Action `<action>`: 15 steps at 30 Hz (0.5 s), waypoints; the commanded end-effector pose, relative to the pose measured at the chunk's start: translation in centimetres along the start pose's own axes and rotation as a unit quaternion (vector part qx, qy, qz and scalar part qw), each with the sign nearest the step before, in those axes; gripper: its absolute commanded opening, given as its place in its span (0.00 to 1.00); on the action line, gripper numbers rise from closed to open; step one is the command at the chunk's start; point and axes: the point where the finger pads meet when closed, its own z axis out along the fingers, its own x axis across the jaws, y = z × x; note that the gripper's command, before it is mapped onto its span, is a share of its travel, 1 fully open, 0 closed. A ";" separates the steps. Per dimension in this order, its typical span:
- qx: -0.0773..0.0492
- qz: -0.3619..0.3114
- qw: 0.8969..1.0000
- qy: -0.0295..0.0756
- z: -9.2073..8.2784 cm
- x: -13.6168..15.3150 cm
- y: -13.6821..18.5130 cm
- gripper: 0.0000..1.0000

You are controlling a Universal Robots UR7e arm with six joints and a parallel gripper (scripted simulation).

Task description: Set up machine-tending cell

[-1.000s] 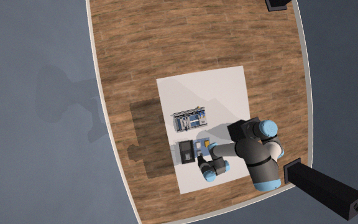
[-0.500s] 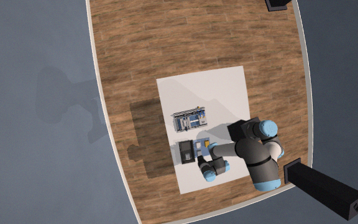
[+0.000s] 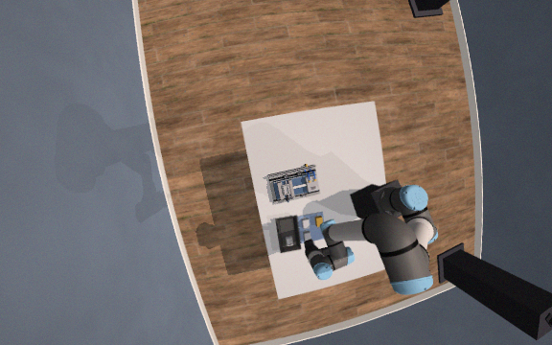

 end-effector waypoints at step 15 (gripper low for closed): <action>-0.001 0.000 1.000 0.000 0.4 0.0 0.1 0.00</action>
